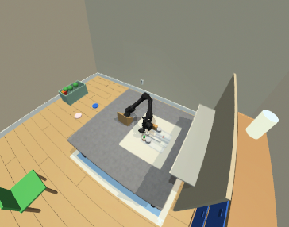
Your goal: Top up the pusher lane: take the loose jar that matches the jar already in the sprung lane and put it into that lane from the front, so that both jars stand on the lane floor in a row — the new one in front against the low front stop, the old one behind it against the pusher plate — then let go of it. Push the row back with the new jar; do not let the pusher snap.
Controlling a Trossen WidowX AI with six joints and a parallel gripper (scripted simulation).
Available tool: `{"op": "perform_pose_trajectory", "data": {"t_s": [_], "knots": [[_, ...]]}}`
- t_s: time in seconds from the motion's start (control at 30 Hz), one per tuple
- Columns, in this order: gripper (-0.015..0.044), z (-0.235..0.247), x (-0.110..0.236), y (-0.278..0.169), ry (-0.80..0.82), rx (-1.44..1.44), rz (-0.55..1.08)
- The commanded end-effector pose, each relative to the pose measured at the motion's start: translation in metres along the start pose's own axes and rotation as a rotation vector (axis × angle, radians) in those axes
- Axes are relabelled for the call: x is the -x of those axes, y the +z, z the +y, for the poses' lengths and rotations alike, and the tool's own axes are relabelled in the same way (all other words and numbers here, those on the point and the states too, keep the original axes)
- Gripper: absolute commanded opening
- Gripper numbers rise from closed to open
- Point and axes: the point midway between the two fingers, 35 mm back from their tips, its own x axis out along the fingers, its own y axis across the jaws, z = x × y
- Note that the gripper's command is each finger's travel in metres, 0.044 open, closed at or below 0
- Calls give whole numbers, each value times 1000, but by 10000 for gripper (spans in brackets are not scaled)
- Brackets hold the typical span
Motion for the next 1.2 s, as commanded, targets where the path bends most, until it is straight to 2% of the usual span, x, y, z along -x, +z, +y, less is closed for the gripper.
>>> {"op": "perform_pose_trajectory", "data": {"t_s": [0.0,1.17], "knots": [[0,1,2,7,-1,6,-13],[0,1,3,23,-1,6,-14]]}}
